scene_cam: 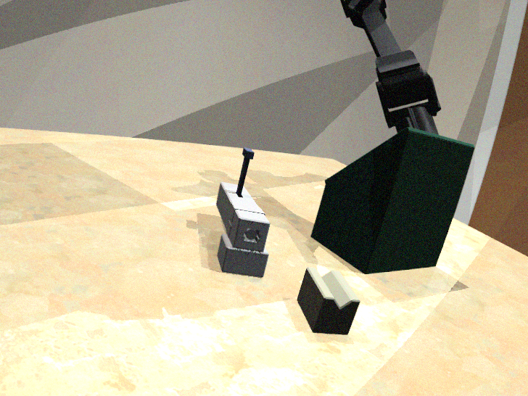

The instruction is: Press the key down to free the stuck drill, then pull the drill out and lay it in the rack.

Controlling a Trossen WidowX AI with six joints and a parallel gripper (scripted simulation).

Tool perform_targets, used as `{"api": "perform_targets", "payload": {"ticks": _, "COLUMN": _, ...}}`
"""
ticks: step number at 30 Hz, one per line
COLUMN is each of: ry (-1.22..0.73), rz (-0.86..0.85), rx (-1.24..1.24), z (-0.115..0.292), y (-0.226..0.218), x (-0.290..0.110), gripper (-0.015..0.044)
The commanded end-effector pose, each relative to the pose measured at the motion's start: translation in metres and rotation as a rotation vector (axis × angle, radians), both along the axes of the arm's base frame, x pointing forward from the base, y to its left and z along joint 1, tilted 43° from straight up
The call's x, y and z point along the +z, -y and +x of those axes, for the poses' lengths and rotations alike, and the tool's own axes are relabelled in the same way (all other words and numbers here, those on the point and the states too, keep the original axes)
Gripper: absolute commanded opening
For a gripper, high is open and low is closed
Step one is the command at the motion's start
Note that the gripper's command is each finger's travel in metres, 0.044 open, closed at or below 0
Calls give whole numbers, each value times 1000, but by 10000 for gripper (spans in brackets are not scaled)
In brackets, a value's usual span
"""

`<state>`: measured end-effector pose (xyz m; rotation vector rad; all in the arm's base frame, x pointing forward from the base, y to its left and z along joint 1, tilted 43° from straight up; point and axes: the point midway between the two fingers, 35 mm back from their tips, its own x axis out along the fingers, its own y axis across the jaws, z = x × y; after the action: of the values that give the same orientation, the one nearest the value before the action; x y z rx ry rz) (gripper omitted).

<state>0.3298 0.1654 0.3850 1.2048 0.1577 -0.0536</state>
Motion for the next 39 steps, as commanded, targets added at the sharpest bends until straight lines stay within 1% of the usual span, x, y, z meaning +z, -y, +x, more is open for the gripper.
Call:
{"api": "perform_targets", "payload": {"ticks": 1, "ry": -180, "rz": -278, "rx": -77, "z": 20, "y": 32, "x": -67, "gripper": 0}}
{"api": "perform_targets", "payload": {"ticks": 6, "ry": -420, "rz": -560, "rx": -126, "z": 27, "y": 75, "x": -138, "gripper": 0}}
{"api": "perform_targets", "payload": {"ticks": 12, "ry": -751, "rz": -859, "rx": -117, "z": 12, "y": 132, "x": -214, "gripper": 0}}
{"api": "perform_targets", "payload": {"ticks": 16, "ry": -959, "rz": -1017, "rx": -58, "z": -8, "y": 163, "x": -251, "gripper": 0}}
{"api": "perform_targets", "payload": {"ticks": 19, "ry": -1090, "rz": -1093, "rx": -17, "z": -24, "y": 182, "x": -272, "gripper": 0}}
{"api": "perform_targets", "payload": {"ticks": 25, "ry": -1477, "rz": -1219, "rx": 121, "z": -81, "y": 233, "x": -317, "gripper": 0}}
{"api": "perform_targets", "payload": {"ticks": 27, "ry": -1523, "rz": -1227, "rx": 142, "z": -89, "y": 238, "x": -322, "gripper": 0}}
{"api": "perform_targets", "payload": {"ticks": 39, "ry": -1508, "rz": -1222, "rx": 135, "z": -86, "y": 237, "x": -321, "gripper": 0}}
